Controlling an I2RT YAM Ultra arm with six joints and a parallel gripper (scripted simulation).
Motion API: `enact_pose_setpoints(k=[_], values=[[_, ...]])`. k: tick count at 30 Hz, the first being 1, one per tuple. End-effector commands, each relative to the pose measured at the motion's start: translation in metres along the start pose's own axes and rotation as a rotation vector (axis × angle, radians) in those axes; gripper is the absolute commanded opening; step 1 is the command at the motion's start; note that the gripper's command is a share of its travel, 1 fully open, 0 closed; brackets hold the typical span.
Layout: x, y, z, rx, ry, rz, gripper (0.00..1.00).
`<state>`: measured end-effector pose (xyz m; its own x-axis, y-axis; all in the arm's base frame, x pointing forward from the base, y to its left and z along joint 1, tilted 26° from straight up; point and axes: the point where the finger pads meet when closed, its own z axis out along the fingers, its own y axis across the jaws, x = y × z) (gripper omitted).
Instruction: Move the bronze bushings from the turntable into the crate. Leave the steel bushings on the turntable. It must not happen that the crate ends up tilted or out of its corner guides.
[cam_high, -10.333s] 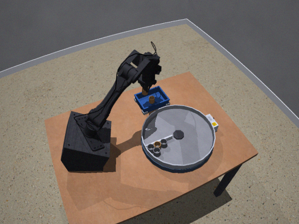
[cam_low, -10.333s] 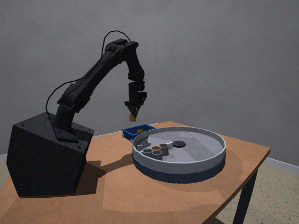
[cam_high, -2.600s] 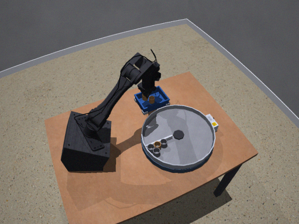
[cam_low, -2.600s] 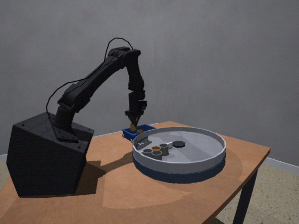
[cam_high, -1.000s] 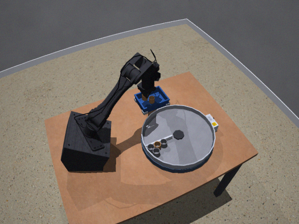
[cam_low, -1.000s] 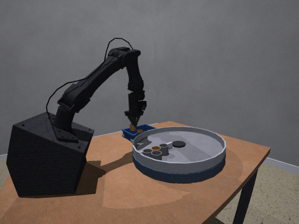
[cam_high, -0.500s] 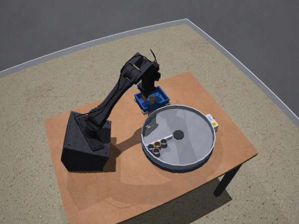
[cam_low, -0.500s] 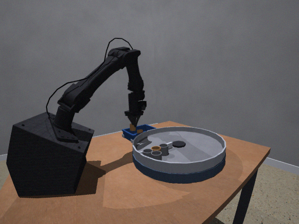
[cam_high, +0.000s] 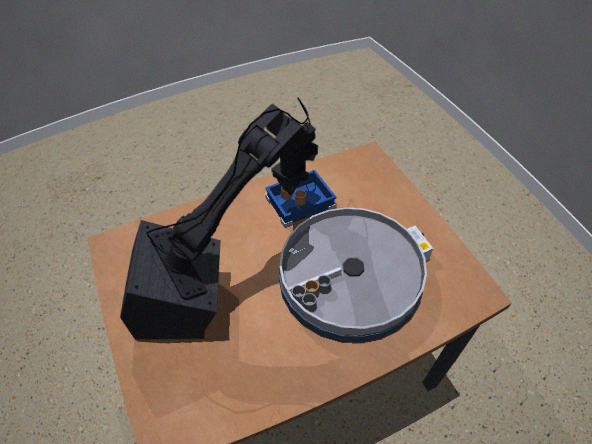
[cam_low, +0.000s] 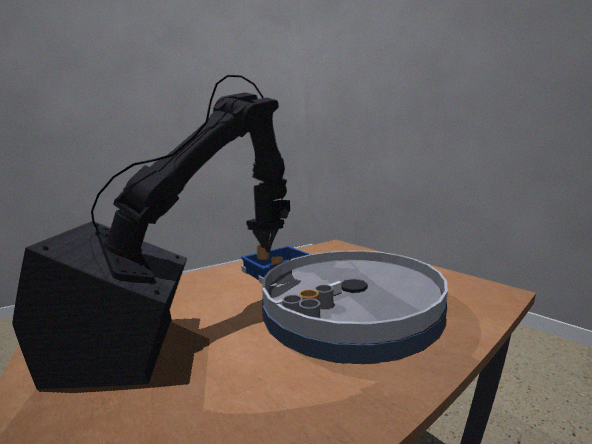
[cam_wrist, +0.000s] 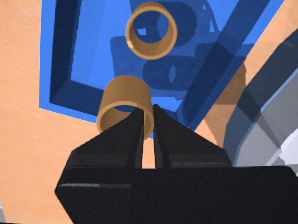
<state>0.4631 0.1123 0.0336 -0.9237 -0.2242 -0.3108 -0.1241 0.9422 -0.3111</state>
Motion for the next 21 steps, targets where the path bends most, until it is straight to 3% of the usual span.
enact_pose_setpoints(k=[1, 5, 9, 13, 17, 20, 21], values=[[-0.013, 0.007, -0.015, -0.009, -0.054, 0.006, 0.00], [-0.011, 0.008, -0.012, -0.008, -0.047, 0.002, 0.00], [-0.002, 0.011, 0.002, -0.005, -0.016, -0.016, 0.00], [-0.005, 0.009, -0.001, -0.011, -0.033, -0.016, 0.00], [-0.003, 0.006, 0.014, -0.009, -0.014, -0.009, 0.00], [-0.003, 0.004, 0.014, -0.008, -0.016, -0.006, 0.00], [-0.006, 0.008, 0.006, -0.010, -0.038, -0.014, 0.00]])
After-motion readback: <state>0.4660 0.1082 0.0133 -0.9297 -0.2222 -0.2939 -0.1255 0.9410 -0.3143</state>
